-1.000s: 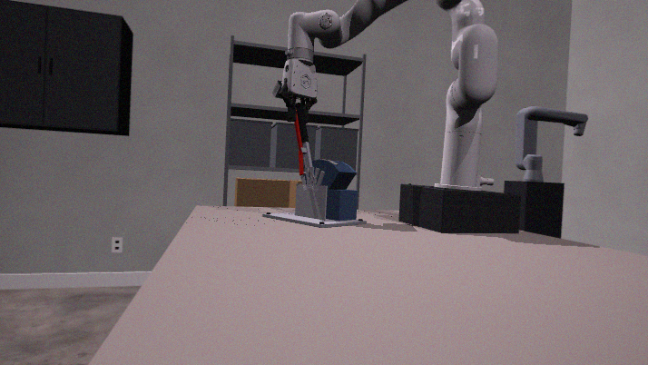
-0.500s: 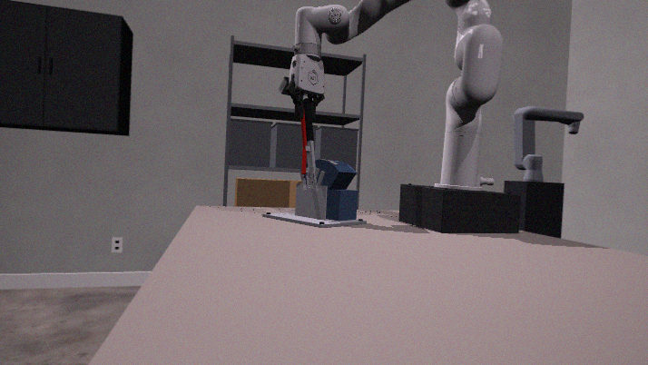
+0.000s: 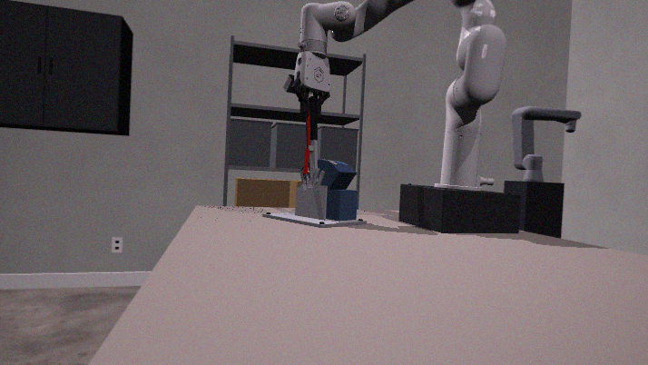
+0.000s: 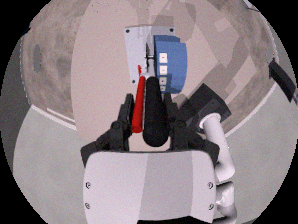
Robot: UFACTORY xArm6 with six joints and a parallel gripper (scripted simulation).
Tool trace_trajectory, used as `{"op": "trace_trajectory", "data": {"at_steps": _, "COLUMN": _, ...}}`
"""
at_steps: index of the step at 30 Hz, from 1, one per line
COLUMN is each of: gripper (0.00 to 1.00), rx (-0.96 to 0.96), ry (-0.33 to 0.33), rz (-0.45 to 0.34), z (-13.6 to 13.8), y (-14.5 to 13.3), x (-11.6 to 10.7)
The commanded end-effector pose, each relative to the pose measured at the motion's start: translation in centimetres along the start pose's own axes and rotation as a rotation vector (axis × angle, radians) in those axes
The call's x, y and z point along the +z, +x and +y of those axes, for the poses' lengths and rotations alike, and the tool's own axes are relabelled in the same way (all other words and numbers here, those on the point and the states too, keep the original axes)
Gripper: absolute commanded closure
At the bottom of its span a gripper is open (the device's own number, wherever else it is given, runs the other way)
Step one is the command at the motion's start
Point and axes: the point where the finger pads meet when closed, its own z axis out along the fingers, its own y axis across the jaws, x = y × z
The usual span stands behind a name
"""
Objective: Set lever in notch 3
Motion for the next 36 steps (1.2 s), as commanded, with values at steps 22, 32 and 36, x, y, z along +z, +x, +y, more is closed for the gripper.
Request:
{"op": "trace_trajectory", "data": {"at_steps": 22, "gripper": 1.00, "rx": 0.000, "ry": 0.004, "rz": 0.005, "z": -0.1, "y": -0.3, "x": -0.3}}
{"op": "trace_trajectory", "data": {"at_steps": 32, "gripper": 1.00, "rx": 0.000, "ry": 0.004, "rz": 0.005, "z": -0.1, "y": -1.1, "x": -0.4}}
{"op": "trace_trajectory", "data": {"at_steps": 36, "gripper": 1.00, "rx": 0.000, "ry": 0.004, "rz": 0.005, "z": -0.1, "y": -1.7, "x": -0.4}}
